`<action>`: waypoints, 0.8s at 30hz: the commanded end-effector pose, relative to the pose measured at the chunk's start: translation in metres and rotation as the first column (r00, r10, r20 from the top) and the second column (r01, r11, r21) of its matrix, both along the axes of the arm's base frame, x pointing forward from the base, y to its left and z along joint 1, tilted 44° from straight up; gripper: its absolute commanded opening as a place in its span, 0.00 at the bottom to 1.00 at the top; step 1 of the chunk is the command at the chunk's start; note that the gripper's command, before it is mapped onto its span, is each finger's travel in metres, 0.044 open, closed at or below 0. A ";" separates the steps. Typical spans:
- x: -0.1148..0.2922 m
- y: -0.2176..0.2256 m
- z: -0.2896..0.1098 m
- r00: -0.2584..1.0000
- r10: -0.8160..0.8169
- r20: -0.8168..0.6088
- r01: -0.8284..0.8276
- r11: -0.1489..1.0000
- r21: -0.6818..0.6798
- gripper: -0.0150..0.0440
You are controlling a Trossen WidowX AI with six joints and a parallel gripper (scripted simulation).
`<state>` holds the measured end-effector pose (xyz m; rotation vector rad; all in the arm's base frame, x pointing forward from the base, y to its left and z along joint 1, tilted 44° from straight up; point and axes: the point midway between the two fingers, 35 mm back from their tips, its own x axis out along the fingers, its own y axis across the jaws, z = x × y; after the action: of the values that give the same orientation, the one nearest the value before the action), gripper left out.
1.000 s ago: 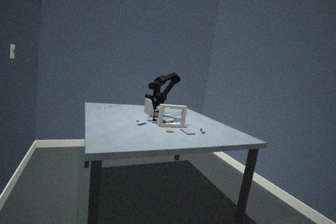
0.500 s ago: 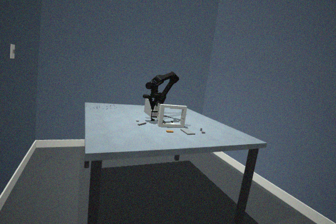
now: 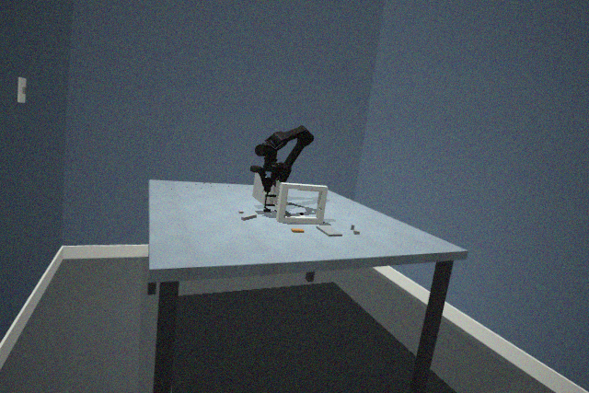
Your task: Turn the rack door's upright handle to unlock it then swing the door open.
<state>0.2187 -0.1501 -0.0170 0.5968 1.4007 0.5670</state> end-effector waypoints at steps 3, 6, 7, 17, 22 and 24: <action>0.001 0.000 -0.001 1.000 0.005 0.004 -0.005 1.000 -0.001 0.75; 0.001 -0.003 0.002 1.000 0.004 0.004 -0.004 1.000 -0.001 0.75; 0.001 -0.004 0.002 1.000 0.004 0.003 -0.004 1.000 -0.001 0.75; 0.000 -0.014 0.012 1.000 0.004 0.003 -0.004 1.000 -0.002 0.75; 0.000 -0.019 0.017 1.000 0.003 0.002 -0.003 1.000 -0.002 0.75; 0.000 -0.021 0.019 1.000 0.003 0.002 -0.003 1.000 -0.002 0.75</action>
<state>0.2184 -0.1662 -0.0008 0.5968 1.3988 0.5675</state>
